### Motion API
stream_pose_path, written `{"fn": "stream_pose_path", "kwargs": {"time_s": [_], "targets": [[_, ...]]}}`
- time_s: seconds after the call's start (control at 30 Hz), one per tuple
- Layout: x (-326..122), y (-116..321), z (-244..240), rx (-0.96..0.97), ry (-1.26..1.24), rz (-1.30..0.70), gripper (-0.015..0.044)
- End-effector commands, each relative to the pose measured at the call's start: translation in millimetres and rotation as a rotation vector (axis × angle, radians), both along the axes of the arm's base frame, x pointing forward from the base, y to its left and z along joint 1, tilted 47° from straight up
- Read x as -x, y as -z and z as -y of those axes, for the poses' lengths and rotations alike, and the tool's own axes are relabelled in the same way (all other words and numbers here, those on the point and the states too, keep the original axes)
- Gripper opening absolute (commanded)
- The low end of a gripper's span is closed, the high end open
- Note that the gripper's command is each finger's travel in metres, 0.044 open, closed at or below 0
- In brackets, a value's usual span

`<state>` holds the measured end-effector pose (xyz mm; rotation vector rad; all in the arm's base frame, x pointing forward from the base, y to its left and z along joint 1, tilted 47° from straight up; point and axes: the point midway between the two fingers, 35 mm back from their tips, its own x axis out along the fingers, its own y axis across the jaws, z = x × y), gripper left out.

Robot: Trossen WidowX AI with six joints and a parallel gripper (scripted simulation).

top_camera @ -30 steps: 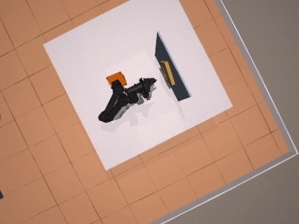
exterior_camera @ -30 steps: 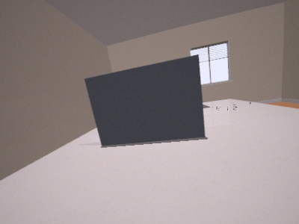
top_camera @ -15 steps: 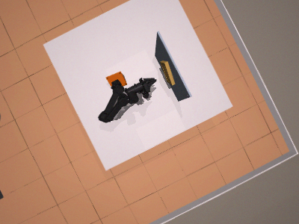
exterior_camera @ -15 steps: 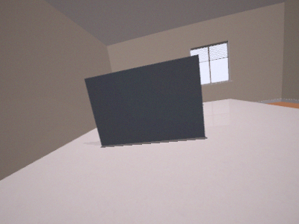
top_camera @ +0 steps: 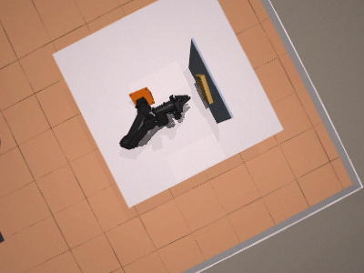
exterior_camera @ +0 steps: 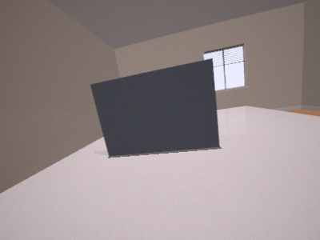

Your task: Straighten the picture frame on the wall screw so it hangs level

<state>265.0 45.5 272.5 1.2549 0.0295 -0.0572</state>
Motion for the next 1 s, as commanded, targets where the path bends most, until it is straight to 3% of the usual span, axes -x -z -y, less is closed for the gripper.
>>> {"fn": "stream_pose_path", "kwargs": {"time_s": [0.0,0.97], "targets": [[0,1,-1,0.004,-0.004,-0.001,0.0260],[-1,12,14,0.001,-0.001,0.001,0.0260]]}}
